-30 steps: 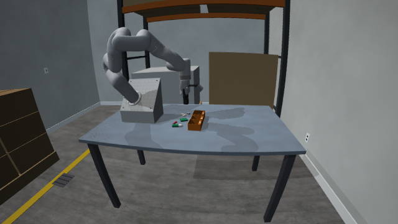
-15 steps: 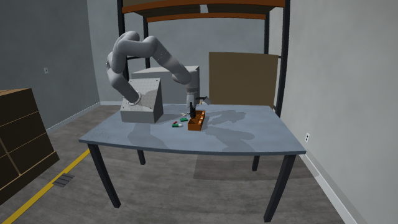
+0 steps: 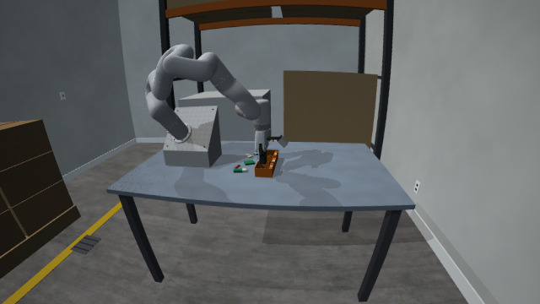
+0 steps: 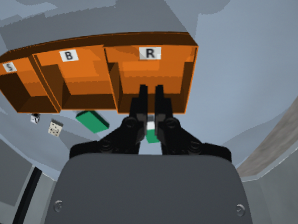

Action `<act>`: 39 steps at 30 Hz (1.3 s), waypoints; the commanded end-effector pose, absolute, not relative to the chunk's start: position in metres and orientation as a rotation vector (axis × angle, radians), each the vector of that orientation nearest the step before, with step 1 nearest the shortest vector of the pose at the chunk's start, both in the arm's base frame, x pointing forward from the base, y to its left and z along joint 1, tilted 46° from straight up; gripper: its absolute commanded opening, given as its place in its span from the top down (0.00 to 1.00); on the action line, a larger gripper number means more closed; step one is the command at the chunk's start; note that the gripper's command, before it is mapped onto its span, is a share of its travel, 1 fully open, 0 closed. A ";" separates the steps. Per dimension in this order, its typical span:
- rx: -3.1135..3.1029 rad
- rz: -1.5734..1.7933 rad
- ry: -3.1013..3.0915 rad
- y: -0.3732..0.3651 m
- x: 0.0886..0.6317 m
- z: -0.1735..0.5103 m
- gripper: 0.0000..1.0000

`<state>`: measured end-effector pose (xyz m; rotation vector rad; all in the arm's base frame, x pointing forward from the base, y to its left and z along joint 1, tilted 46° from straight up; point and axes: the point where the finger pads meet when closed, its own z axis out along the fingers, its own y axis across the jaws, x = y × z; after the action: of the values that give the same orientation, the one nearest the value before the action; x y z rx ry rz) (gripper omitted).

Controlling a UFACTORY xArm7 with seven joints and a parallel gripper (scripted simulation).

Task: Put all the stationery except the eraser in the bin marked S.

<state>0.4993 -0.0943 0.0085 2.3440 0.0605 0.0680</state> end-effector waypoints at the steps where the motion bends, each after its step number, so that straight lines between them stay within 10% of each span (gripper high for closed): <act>1: 2.346 0.074 0.064 -0.097 0.502 0.004 0.93; 39: 2.346 0.074 0.064 -0.121 0.504 -0.019 0.93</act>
<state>0.5029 -0.1226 -0.0196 2.3444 0.0609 0.0697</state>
